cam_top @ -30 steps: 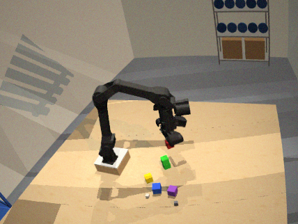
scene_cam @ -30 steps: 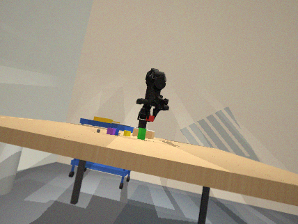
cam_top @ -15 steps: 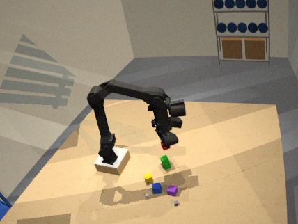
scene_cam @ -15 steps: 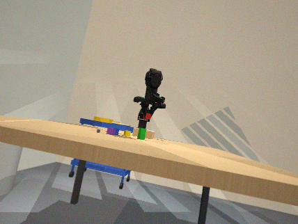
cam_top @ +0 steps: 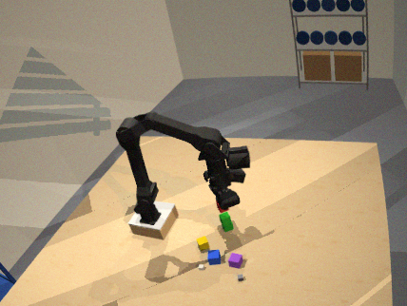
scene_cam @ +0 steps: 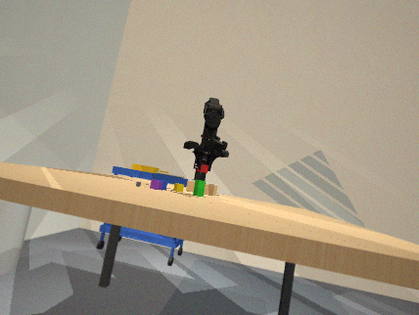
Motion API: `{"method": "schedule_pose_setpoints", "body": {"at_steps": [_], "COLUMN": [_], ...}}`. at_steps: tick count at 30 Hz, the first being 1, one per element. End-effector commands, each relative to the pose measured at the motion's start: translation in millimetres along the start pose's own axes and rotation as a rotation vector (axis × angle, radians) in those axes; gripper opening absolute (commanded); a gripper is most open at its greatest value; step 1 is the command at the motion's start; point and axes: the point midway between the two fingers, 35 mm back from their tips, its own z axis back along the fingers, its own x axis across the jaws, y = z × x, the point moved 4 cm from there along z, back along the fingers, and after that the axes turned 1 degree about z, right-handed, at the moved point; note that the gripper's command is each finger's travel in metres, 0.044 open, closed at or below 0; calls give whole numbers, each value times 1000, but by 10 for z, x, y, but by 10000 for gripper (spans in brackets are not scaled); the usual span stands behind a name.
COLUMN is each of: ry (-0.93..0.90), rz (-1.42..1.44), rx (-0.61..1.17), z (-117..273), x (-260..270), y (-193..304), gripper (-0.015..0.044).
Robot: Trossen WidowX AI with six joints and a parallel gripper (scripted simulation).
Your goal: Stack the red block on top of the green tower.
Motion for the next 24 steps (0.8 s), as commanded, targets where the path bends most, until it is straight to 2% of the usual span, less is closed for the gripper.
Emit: {"method": "schedule_pose_setpoints", "body": {"at_steps": [1,8,24], "ry": [-3,-3,-3], "rz": [5,5,5], "rx": [1,1,1], "z": [-84,-331,-336], "x": [5,7,7], "y": [-1,2,2], "gripper": [0,0,0]}}
